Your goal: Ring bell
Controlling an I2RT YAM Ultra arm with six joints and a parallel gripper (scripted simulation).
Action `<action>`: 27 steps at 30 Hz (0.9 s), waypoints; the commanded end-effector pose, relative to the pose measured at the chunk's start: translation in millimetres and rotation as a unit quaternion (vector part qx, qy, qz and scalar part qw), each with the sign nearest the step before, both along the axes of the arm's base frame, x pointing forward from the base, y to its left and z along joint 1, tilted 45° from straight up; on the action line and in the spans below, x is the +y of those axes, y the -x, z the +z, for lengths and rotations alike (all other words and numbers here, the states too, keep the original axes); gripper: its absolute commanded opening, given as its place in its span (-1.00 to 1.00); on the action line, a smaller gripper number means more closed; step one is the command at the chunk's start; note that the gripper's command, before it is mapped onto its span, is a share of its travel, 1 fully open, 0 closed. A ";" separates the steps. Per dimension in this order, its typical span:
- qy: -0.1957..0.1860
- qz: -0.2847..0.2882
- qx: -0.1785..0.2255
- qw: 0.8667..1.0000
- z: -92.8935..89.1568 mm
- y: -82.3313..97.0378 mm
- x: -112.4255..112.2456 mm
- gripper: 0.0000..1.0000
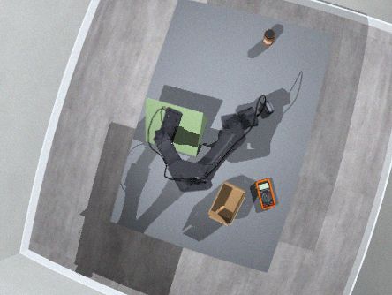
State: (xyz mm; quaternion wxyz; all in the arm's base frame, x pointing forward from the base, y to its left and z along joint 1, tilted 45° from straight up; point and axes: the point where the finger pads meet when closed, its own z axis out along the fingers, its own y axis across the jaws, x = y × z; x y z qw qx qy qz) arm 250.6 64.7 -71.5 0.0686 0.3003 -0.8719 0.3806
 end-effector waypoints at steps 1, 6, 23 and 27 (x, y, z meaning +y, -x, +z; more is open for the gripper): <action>0.005 0.003 0.000 1.000 -8.1 1.5 -6.6 -1.00; 0.005 0.003 0.000 1.000 -8.1 1.5 -6.6 -1.00; 0.005 0.002 -0.001 1.000 -7.8 1.5 -6.3 -1.00; -0.004 0.002 -0.012 1.000 -5.7 -3.2 3.8 -1.00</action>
